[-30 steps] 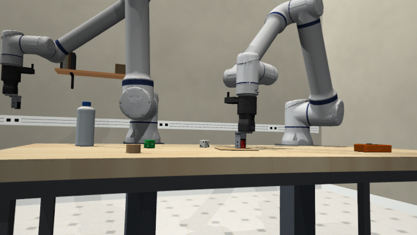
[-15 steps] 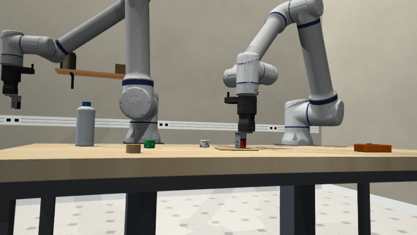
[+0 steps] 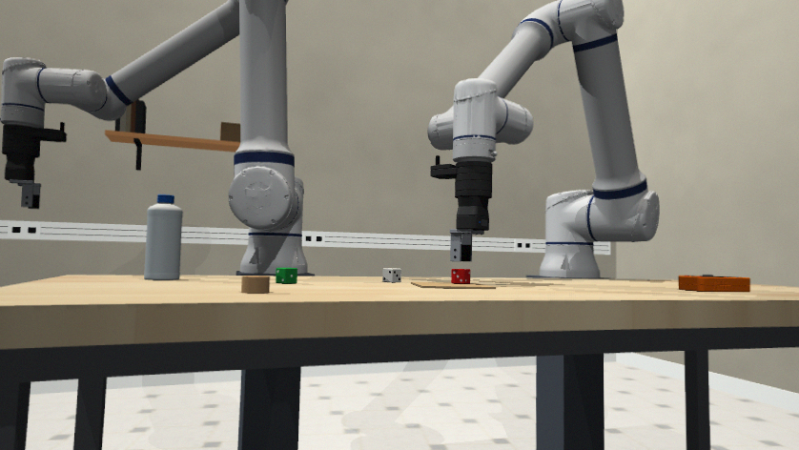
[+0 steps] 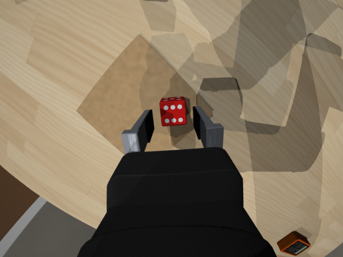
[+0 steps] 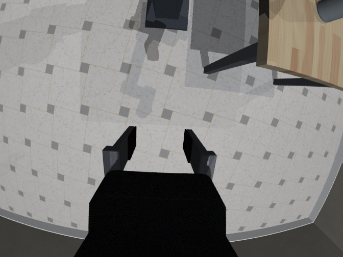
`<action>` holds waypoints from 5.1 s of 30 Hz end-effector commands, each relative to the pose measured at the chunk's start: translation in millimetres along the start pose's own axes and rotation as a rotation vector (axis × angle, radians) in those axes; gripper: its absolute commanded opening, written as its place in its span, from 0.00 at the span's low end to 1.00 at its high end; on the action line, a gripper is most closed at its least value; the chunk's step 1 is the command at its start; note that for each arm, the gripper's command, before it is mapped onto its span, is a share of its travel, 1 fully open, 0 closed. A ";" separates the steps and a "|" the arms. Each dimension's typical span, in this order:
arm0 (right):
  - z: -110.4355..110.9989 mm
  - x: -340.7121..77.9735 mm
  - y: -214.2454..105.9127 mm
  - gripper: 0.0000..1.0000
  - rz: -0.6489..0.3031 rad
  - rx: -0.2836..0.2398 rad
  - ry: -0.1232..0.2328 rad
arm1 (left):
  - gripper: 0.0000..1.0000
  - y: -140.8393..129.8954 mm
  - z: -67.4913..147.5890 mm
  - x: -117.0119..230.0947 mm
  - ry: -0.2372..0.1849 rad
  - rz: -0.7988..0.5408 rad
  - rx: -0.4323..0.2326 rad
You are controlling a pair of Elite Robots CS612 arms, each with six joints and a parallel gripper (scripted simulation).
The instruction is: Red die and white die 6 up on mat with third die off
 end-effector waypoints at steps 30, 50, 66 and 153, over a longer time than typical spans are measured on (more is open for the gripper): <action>1.0 -0.2 -0.7 1.00 0.000 -0.002 0.000 | 1.00 0.1 47.4 -0.6 0.002 0.000 0.000; 1.0 -0.2 -0.7 1.00 0.000 -0.002 0.000 | 1.00 12.0 47.1 -1.6 0.002 -0.119 0.000; 1.0 -0.2 -0.7 1.00 0.000 -0.002 0.000 | 1.00 60.6 45.3 -4.8 0.002 -0.631 0.000; 1.0 -0.2 -0.7 1.00 0.000 -0.002 0.000 | 0.87 158.5 25.4 -15.3 0.001 -1.764 -0.001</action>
Point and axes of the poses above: on each arm, the point where the finger pads meet when closed, its own z axis back along the fingers, its own x axis across the jaws, y = z × x, the point moved 2 cm from there along z, back along the fingers
